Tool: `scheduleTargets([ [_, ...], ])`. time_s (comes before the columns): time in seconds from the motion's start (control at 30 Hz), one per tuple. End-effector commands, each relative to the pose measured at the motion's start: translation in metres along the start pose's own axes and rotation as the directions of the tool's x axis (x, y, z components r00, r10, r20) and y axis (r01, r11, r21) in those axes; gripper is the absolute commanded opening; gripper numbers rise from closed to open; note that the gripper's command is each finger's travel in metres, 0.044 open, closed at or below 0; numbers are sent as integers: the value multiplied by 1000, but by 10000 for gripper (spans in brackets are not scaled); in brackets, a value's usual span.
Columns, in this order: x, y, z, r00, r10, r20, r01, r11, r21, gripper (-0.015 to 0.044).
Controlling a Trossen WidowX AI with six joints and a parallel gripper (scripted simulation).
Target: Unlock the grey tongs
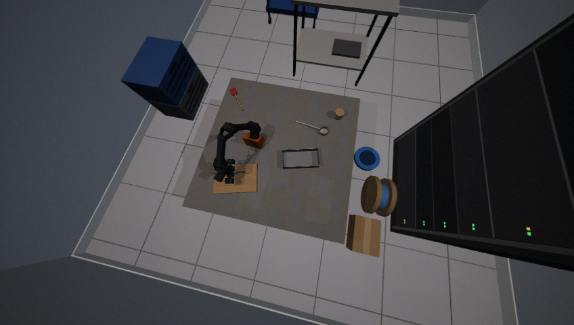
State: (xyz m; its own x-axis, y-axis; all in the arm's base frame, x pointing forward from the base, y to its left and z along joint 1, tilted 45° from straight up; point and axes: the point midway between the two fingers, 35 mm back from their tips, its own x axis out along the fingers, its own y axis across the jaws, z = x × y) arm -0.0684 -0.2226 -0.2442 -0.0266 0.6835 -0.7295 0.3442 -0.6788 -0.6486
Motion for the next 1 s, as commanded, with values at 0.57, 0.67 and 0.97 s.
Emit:
scheduleTargets([
  [0.57, 16, -2, -2, 1000, -2, -1, 2, 1000, 0, 8],
  [0.67, 16, -2, -2, 1000, -2, -1, 2, 1000, 0, 86],
  [0.97, 16, -2, -2, 1000, -2, -1, 2, 1000, 0, 323],
])
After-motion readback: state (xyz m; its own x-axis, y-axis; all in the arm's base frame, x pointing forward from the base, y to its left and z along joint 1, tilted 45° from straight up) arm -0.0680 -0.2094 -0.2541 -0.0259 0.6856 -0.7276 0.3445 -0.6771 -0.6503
